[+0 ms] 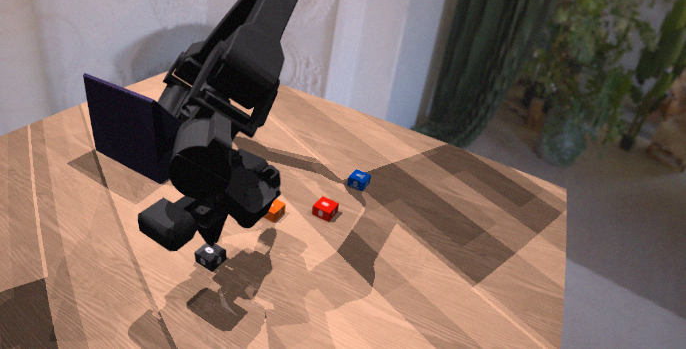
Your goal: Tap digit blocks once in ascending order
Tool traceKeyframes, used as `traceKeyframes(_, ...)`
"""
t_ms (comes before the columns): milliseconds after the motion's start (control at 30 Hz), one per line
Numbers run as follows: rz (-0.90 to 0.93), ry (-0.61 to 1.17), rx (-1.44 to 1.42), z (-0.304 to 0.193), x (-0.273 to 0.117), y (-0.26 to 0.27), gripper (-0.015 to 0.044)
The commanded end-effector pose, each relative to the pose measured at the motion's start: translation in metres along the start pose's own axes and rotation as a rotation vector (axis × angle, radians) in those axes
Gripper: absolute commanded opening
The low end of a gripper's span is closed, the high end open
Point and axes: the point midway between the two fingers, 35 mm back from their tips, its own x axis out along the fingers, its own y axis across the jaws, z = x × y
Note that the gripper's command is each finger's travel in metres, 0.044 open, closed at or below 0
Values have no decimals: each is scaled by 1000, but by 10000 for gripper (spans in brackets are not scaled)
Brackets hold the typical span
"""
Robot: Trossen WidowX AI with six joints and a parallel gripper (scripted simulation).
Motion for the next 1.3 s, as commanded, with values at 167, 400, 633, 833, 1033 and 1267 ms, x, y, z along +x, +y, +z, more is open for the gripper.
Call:
traceKeyframes(167, 3, -2, 5, 0, 14, 0, 20)
traceKeyframes(400, 4, -2, 5, 0, 25, 1, 20)
traceKeyframes(633, 4, -2, 5, 0, 28, 1, 20)
traceKeyframes(833, 3, -2, 5, 0, -3, 0, 20)
traceKeyframes(1033, -6, -5, 3, 2, -44, -3, 20)
traceKeyframes(1267, 0, -1, 7, 0, -84, 0, 20)
